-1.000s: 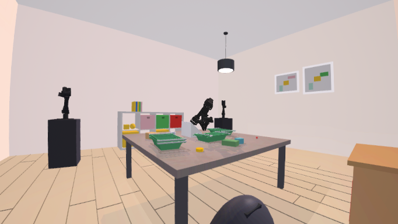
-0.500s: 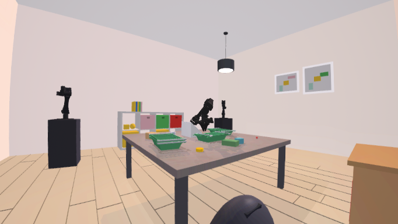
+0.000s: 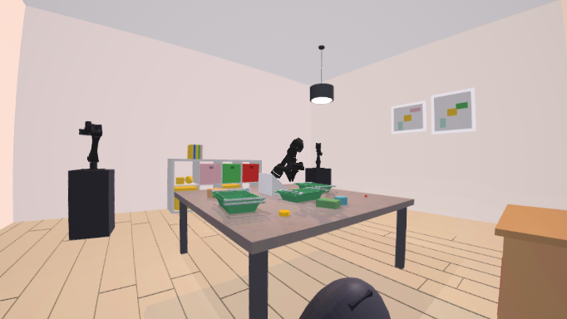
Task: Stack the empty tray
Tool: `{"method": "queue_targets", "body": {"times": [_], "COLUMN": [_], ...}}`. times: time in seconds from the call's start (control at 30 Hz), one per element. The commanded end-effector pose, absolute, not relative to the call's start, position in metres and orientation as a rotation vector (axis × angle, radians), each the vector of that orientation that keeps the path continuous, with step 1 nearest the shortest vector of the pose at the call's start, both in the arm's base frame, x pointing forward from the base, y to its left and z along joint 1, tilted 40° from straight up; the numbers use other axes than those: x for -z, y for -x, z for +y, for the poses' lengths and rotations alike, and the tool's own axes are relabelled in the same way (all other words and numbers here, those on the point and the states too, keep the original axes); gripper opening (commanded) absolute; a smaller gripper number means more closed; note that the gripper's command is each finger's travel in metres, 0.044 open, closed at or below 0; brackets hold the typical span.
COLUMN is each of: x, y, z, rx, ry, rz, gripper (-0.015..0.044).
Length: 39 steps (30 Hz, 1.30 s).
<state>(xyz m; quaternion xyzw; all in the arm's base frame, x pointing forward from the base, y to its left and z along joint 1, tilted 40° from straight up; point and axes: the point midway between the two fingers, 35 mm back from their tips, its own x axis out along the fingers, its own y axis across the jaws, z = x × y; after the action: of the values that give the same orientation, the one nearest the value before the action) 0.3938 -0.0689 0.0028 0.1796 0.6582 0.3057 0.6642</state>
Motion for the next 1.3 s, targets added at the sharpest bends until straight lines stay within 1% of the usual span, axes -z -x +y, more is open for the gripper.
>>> {"method": "queue_targets", "body": {"times": [0.0,0.03,0.07,0.17,0.23,0.47,0.63,0.7,1.0,1.27], "x": [-0.032,-0.038,-0.021,-0.029,-0.041,-0.096,-0.141,-0.153,-0.153,-0.132], "y": [-0.395,-0.394,-0.395,-0.402,-0.409,-0.422,-0.409,-0.402,-0.401,-0.401], "z": [-0.095,-0.099,-0.083,-0.068,-0.047,0.057,0.138,0.159,0.162,0.181], "rx": [-0.682,-0.682,-0.683,-0.673,-0.661,-0.647,-0.683,-0.696,-0.698,-0.698], "ry": [-0.396,-0.396,-0.403,-0.400,-0.397,-0.392,-0.397,-0.402,-0.402,-0.402], "rz": [1.474,1.474,1.477,1.483,1.488,1.489,1.476,1.474,1.474,1.473], "gripper": [0.0086,0.0086,0.0086,0.0086,0.0086,0.0086,0.0086,0.0086,0.0086,0.0086]}}
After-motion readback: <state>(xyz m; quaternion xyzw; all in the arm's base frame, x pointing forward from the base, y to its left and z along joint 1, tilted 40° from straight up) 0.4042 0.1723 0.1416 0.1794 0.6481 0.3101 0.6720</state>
